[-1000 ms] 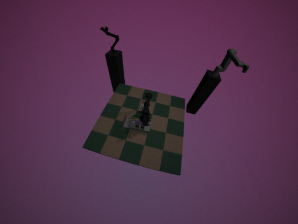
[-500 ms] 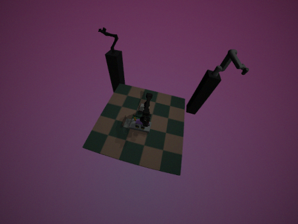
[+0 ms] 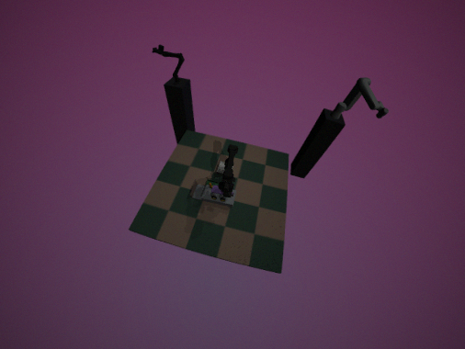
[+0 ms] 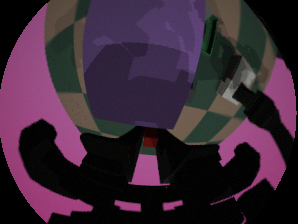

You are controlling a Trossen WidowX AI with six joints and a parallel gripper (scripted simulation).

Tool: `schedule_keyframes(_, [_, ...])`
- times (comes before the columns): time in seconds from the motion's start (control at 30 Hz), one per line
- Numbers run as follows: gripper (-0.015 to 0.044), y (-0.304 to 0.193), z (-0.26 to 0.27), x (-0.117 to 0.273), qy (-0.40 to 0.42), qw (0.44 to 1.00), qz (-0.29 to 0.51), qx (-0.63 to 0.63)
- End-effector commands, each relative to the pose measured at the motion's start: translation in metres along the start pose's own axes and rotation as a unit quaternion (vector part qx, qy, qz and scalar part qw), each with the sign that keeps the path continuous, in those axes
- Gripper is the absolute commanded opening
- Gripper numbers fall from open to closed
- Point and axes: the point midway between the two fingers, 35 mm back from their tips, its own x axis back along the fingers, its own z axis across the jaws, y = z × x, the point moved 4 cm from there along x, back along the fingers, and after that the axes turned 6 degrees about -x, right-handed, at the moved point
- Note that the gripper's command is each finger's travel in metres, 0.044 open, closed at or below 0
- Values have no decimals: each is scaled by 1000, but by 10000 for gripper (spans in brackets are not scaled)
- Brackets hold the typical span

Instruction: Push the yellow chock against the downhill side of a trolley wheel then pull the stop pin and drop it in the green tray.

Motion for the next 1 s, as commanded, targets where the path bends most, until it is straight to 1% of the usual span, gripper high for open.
schedule_keyframes(0.0, [0, 0, 0, 3, 0, 1000, 1, -1])
schedule_keyframes(0.97, [0, -1, -2, 21, 0, 1000, 1, -2])
